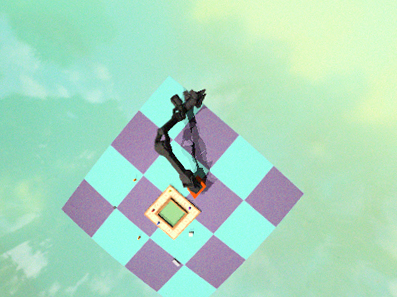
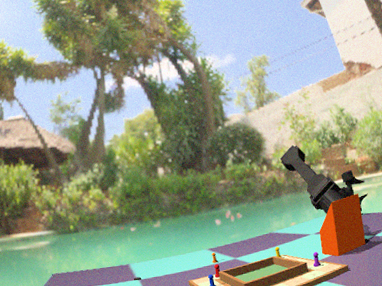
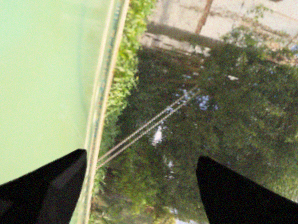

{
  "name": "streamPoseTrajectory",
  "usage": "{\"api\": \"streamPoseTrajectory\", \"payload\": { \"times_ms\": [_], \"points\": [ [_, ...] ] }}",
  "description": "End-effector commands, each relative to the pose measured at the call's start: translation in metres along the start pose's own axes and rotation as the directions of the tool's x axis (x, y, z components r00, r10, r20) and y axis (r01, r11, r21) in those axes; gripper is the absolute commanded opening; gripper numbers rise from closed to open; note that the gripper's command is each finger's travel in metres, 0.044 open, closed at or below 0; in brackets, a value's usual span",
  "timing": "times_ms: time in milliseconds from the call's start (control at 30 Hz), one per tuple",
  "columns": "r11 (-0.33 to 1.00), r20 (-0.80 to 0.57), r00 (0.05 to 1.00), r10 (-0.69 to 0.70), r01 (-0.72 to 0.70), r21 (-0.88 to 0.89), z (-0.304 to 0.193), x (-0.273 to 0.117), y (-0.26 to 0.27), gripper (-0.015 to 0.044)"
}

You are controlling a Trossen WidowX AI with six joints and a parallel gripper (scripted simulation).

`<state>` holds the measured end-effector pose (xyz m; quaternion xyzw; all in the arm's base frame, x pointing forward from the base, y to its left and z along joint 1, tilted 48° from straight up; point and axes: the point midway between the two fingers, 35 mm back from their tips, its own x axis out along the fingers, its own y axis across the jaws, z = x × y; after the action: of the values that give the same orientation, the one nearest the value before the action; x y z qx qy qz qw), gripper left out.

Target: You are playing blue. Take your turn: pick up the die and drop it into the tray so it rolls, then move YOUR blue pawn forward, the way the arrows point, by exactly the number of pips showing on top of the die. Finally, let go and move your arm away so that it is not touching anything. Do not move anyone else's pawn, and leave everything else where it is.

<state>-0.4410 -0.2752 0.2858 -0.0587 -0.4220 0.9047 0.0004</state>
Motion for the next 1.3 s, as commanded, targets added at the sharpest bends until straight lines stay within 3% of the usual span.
{"api": "streamPoseTrajectory", "payload": {
  "times_ms": [0,333,633,867,1267],
  "points": [
    [0.993,0.109,0.994,0.03,-0.042,0.114,0.037,-0.029,-0.004,0.0275],
    [0.901,0.385,0.915,0.119,-0.262,0.345,0.119,-0.123,-0.009,0.0275],
    [0.748,0.583,0.786,0.206,-0.51,0.424,0.167,-0.216,-0.009,0.0275],
    [0.638,0.699,0.646,0.306,-0.684,0.353,0.188,-0.296,0.001,0.0275],
    [0.371,0.809,0.289,0.513,-0.924,0.094,0.192,-0.447,0.024,0.0275]
  ]
}}
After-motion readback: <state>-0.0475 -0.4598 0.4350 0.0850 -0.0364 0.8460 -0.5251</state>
